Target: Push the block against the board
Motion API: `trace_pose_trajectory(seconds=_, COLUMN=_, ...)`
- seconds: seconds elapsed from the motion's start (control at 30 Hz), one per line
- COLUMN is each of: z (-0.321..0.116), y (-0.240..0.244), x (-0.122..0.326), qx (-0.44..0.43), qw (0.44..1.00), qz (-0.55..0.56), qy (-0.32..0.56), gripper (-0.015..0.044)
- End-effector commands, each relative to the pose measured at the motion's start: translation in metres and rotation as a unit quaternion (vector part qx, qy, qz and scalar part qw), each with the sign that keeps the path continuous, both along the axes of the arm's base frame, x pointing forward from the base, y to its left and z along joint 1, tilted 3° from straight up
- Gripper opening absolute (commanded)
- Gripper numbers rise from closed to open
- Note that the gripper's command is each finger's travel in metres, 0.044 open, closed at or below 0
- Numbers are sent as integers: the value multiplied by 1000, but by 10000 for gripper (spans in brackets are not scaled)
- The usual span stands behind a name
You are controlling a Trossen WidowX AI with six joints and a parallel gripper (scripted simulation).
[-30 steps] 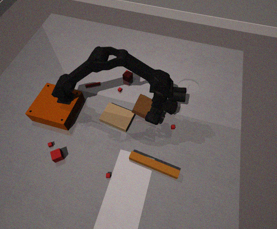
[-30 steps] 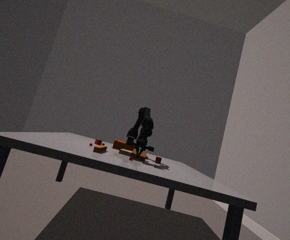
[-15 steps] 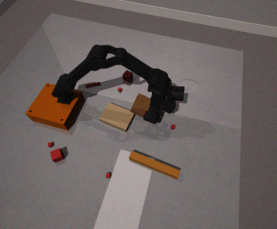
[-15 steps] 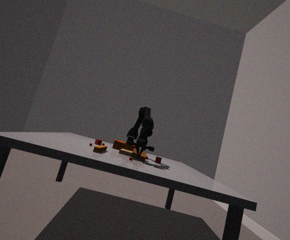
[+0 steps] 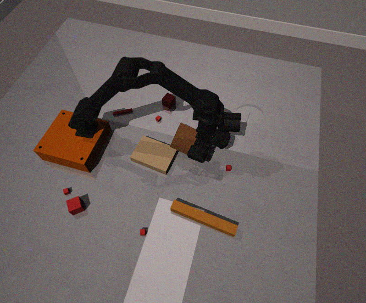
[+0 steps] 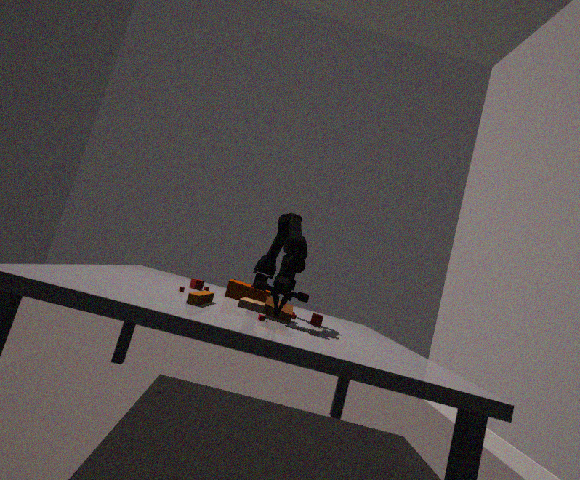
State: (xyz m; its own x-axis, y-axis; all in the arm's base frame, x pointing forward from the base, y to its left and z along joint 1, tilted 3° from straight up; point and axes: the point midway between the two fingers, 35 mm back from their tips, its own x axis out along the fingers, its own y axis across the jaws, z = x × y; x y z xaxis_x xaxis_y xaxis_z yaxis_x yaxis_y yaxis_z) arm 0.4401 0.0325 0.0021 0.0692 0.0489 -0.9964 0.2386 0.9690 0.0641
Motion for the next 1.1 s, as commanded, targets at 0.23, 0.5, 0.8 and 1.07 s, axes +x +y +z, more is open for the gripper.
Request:
trace_pose_trajectory(seconds=0.23, z=-4, y=2, x=-12, qx=1, qw=1000, qz=-3, qy=9, gripper=0)
trace_pose_trajectory(seconds=0.5, z=-4, y=3, x=-16, qx=1, qw=1000, qz=-3, qy=9, gripper=0)
trace_pose_trajectory(seconds=0.8, z=-4, y=5, x=-22, qx=1, qw=1000, qz=-3, qy=9, gripper=0)
trace_pose_trajectory(seconds=1.07, z=-5, y=6, x=-27, qx=1, qw=1000, qz=-3, qy=10, gripper=0)
